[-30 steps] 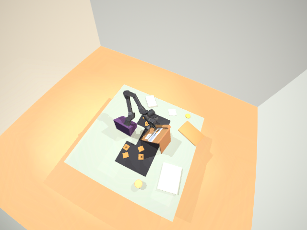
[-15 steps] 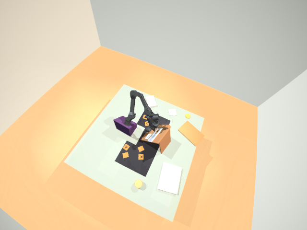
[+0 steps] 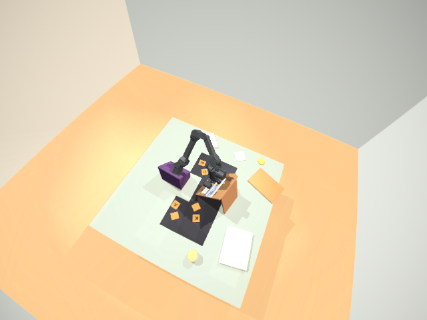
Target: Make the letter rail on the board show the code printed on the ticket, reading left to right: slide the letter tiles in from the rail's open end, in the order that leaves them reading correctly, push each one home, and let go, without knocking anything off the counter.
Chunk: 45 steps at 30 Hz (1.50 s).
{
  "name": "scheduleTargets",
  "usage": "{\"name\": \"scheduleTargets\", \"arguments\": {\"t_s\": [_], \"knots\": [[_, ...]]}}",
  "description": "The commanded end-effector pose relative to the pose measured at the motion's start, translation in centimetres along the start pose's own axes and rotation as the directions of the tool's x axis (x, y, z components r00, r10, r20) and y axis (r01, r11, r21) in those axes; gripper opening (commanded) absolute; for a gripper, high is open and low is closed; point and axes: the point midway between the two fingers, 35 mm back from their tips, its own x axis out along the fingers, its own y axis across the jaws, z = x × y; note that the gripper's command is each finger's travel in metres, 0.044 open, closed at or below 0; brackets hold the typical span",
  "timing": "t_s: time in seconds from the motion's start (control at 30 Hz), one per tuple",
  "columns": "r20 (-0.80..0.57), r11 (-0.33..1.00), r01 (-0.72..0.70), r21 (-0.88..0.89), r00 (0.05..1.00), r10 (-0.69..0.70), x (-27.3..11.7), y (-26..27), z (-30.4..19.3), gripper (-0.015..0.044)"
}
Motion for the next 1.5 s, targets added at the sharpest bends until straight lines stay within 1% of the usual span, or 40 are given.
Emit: {"name": "scheduleTargets", "arguments": {"t_s": [0.0,1.47], "knots": [[0.000,1.000,-0.008,-0.005,1.000,0.008,-0.1,0.1,0.2,0.0000],[0.001,1.000,-0.009,-0.006,1.000,0.009,1.5,0.2,1.8,0.0000]]}}
